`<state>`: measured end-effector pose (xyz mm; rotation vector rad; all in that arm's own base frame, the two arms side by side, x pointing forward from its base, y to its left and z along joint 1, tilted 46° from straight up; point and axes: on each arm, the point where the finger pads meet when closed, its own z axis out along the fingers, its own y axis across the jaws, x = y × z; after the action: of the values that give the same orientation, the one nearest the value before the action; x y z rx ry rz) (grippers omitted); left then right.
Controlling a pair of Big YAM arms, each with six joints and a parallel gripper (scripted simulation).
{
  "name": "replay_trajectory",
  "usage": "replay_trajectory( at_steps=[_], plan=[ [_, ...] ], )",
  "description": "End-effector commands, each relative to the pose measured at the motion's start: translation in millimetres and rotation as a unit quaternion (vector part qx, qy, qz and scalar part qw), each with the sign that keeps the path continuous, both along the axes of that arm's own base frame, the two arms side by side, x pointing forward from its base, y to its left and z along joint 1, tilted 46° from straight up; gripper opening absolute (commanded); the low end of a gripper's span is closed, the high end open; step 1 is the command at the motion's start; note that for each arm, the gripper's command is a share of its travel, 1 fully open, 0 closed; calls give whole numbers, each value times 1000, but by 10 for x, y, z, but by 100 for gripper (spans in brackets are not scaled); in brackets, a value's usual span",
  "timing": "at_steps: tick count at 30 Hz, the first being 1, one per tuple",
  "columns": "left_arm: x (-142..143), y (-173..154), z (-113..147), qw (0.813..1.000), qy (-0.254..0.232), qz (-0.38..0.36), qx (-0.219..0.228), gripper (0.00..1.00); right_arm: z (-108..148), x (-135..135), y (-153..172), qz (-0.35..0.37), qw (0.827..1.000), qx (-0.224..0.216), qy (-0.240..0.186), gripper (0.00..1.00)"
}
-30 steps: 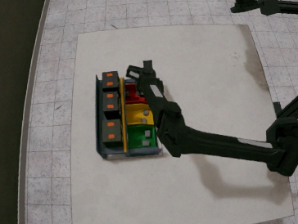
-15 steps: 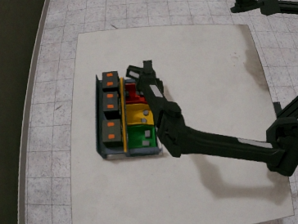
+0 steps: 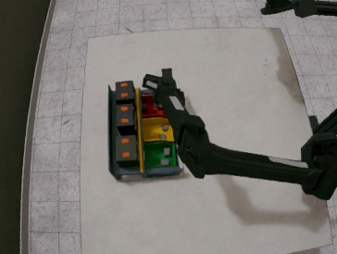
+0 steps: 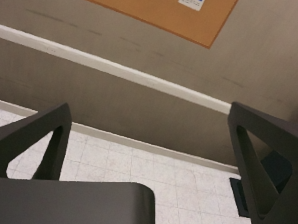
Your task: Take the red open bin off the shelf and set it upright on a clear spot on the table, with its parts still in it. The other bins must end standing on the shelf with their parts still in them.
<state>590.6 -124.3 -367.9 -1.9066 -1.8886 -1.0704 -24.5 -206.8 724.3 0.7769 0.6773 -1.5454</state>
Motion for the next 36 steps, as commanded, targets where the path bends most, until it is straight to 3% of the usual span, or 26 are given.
replay_trajectory(
  at_steps=[1, 12, 36],
  plan=[
    [125, 3, 111, 1000, -9, 0, -6, 90, 270, 10, 284, -8, 1000, -27, 9, 100],
    [84, 51, -58, 1000, -4, 0, -4, 90, 270, 10, 284, -8, 1000, -27, 9, 100],
    [123, 125, -152, 1000, -3, -1, -4, 90, 270, 10, 284, -8, 1000, -27, 9, 100]
  ],
)
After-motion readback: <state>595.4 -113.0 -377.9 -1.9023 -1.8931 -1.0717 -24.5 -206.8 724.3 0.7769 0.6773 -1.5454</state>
